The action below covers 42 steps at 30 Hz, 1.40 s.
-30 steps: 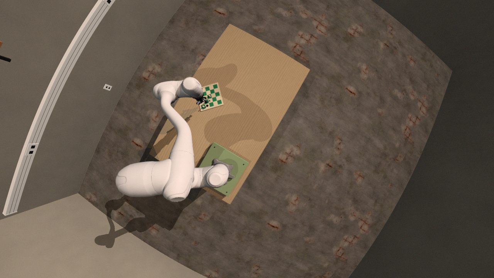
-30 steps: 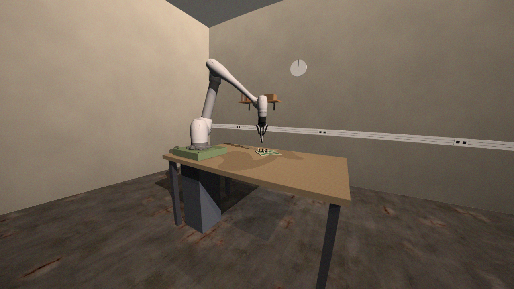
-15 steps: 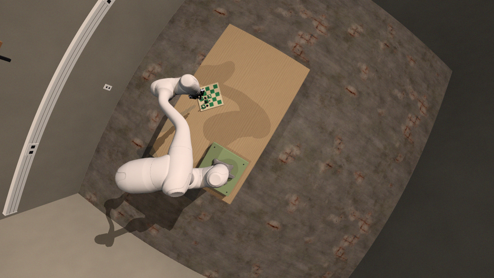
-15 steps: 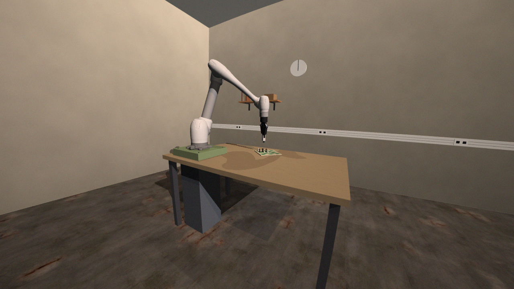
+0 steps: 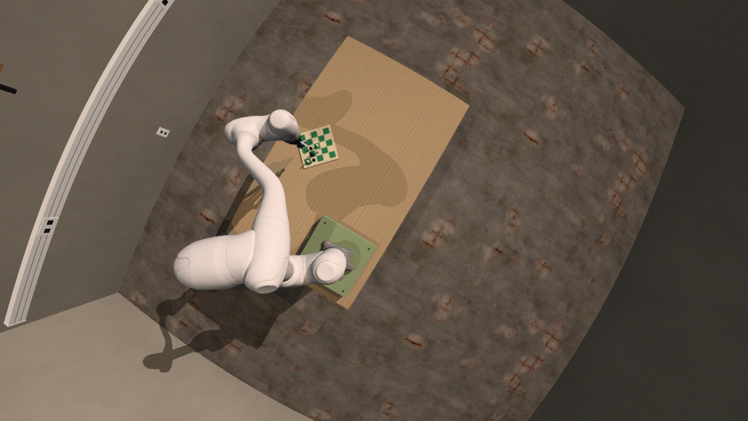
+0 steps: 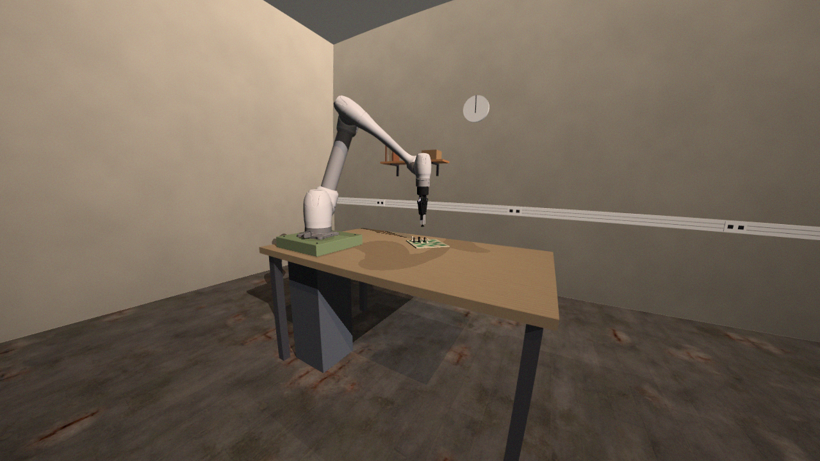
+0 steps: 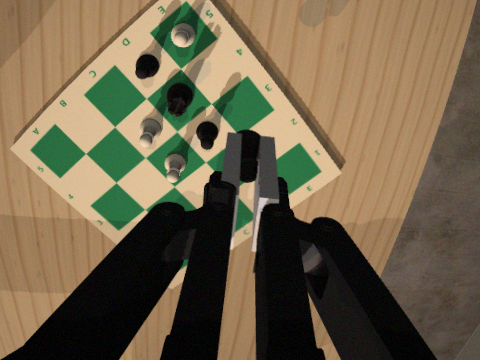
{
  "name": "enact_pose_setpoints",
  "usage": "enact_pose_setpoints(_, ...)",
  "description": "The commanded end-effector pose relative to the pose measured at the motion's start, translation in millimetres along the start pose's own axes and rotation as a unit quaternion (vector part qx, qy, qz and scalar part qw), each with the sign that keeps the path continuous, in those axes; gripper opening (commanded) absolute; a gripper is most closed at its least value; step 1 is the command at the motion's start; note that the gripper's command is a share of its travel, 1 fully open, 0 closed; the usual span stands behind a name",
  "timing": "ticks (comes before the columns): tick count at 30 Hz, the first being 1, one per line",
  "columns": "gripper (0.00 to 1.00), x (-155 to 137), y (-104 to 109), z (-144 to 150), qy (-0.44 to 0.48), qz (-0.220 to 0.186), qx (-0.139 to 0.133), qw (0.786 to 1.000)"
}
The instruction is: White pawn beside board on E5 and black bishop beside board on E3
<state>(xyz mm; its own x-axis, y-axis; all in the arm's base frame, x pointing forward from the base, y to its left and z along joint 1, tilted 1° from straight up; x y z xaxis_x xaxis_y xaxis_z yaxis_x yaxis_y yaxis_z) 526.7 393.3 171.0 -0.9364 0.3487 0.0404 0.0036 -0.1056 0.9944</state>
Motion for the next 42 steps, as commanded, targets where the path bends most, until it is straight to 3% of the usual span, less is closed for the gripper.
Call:
enact_pose_setpoints(1, 0.00, 1, 0, 9, -0.137, -0.017, 0.017, 0.990)
enact_pose_setpoints(5, 0.00, 2, 0, 13, -0.269, -0.026, 0.024, 0.962)
enact_pose_setpoints(9, 0.00, 3, -1, 17, -0.384, -0.042, 0.038, 0.921)
enact_pose_setpoints(33, 0.00, 3, -2, 17, -0.391, -0.042, 0.037, 0.918)
enact_pose_setpoints(42, 0.00, 2, -27, 15, -0.391, -0.042, 0.037, 0.919)
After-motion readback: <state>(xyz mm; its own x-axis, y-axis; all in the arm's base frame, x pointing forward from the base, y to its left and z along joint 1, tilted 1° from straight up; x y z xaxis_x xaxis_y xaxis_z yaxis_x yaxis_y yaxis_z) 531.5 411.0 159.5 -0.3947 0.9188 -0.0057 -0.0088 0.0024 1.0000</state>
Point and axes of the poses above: the point where the finger pads meet when closed, its own y axis back along the fingers, its own z axis across the jaws, x = y × z, the point moved 8 cm from there along y, back along the fingers, and after that the axes turned 14 degrees about -y, right-handed, at the moved point
